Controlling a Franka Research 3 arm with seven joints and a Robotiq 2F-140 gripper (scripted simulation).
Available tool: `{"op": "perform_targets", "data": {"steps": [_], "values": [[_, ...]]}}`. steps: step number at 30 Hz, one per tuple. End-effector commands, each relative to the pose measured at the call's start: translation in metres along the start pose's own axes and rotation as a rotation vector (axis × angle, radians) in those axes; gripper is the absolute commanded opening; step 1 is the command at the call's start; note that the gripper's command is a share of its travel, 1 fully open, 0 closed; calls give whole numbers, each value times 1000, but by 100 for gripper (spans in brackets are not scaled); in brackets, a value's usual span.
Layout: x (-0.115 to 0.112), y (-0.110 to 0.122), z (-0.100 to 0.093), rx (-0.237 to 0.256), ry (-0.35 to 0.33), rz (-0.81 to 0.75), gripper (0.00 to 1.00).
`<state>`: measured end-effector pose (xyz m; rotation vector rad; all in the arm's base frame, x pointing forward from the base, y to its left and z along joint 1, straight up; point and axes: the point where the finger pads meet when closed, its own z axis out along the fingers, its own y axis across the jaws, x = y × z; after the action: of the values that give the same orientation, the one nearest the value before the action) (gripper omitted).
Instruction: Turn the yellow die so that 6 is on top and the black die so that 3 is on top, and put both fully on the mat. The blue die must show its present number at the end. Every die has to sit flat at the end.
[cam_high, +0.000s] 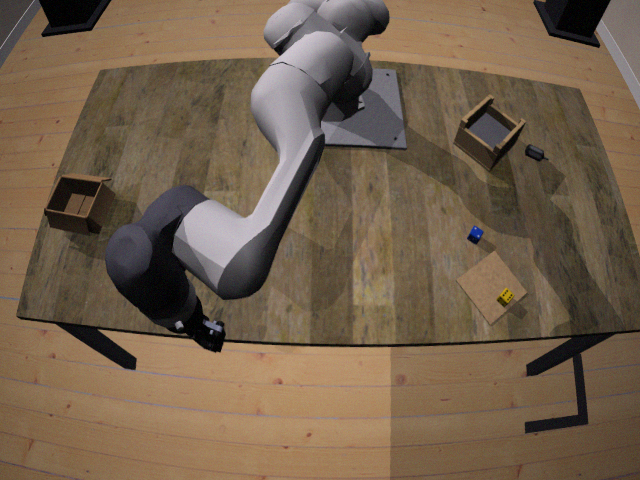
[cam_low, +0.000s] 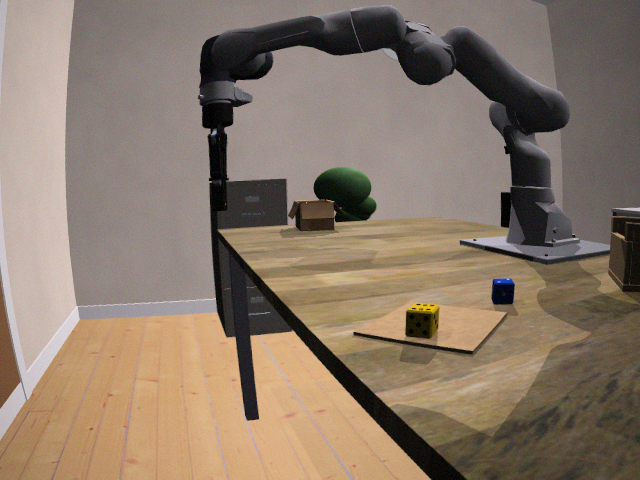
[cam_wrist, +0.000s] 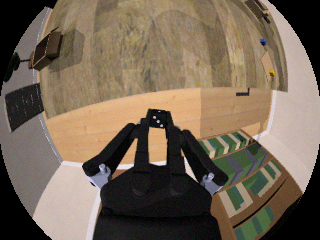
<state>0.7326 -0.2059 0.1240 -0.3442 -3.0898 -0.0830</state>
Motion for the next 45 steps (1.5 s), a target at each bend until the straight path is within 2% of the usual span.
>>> {"op": "perform_targets", "data": {"steps": [1,13,15,16,30,32,33,45], "values": [[-1,10,0,6,-27,-172,24],[4,48,2,5,-22,-395,24],[4,48,2,5,-22,-395,24],[6,56,3,5,-21,-447,24],[15,101,6,4,-16,-714,24],[15,101,6,4,-16,-714,24],[18,110,6,3,-15,-766,24],[30,149,9,2,-10,-1001,24]]}}
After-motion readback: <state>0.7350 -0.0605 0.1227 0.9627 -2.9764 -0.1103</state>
